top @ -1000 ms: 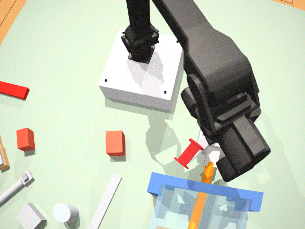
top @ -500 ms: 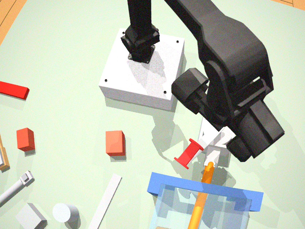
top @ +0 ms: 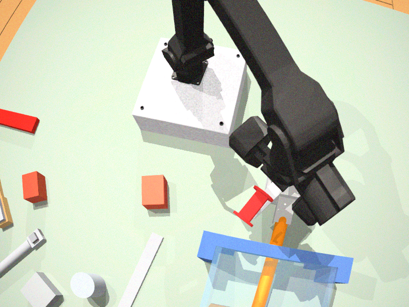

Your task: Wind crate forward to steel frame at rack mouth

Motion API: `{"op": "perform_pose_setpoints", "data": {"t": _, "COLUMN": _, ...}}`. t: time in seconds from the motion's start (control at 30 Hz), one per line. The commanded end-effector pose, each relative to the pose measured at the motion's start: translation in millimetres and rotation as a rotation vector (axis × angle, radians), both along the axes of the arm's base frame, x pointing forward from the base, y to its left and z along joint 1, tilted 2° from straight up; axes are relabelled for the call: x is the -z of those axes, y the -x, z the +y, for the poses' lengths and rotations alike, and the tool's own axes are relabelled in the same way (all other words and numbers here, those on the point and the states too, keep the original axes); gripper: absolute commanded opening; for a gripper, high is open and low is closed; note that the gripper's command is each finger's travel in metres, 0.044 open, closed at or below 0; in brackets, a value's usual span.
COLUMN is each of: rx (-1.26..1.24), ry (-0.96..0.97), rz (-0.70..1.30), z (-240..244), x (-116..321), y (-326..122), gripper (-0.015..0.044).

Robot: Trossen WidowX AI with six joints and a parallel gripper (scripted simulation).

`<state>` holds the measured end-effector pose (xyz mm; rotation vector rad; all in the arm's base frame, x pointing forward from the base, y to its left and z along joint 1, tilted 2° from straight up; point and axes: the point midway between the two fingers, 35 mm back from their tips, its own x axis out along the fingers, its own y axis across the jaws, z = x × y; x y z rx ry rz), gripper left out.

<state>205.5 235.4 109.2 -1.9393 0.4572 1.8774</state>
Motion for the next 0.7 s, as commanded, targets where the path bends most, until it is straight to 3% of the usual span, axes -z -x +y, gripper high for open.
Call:
{"op": "perform_pose_setpoints", "data": {"t": 0.0, "rx": -0.006, "ry": -0.002, "rz": -0.006, "z": 1, "x": 7, "y": -1, "gripper": 0.0440}}
{"op": "perform_pose_setpoints", "data": {"t": 0.67, "rx": -0.006, "ry": -0.002, "rz": -0.006, "z": 2, "x": 40, "y": -3, "gripper": 0.0440}}
